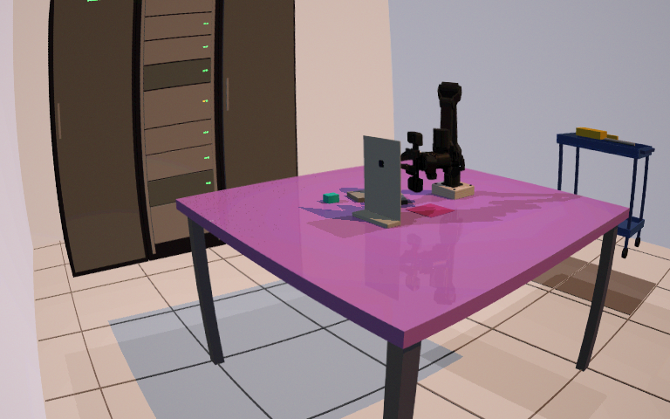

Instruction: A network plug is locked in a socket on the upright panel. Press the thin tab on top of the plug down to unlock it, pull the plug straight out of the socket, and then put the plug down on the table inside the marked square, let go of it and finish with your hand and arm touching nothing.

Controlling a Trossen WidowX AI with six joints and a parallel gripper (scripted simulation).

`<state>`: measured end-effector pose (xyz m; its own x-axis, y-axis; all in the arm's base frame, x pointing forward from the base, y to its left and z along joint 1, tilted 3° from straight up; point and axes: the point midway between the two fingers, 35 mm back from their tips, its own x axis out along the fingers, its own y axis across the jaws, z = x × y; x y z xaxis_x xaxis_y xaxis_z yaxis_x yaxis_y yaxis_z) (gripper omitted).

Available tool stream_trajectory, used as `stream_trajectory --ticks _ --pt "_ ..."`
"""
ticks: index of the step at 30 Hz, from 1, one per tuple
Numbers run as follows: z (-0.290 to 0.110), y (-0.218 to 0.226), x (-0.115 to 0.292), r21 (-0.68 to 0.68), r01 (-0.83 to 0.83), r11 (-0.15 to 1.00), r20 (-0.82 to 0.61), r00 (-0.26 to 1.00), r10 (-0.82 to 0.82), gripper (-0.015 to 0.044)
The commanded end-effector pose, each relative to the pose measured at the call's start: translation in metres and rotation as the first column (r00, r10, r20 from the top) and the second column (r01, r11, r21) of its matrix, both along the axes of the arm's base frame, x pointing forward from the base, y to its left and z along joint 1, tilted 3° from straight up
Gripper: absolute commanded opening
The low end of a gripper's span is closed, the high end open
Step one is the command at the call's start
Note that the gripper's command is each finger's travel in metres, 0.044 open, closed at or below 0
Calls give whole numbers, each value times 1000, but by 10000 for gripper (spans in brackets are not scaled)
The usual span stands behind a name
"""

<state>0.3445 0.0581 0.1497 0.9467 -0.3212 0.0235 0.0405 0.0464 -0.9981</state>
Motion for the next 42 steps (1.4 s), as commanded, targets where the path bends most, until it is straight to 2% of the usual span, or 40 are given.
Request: stream_trajectory --ticks 1,42 --pt "0 0 -4 6 2 1000 4 1000 -2 0" --pt "-1 6 -33 6 2 1000 1 1000 -2 0"
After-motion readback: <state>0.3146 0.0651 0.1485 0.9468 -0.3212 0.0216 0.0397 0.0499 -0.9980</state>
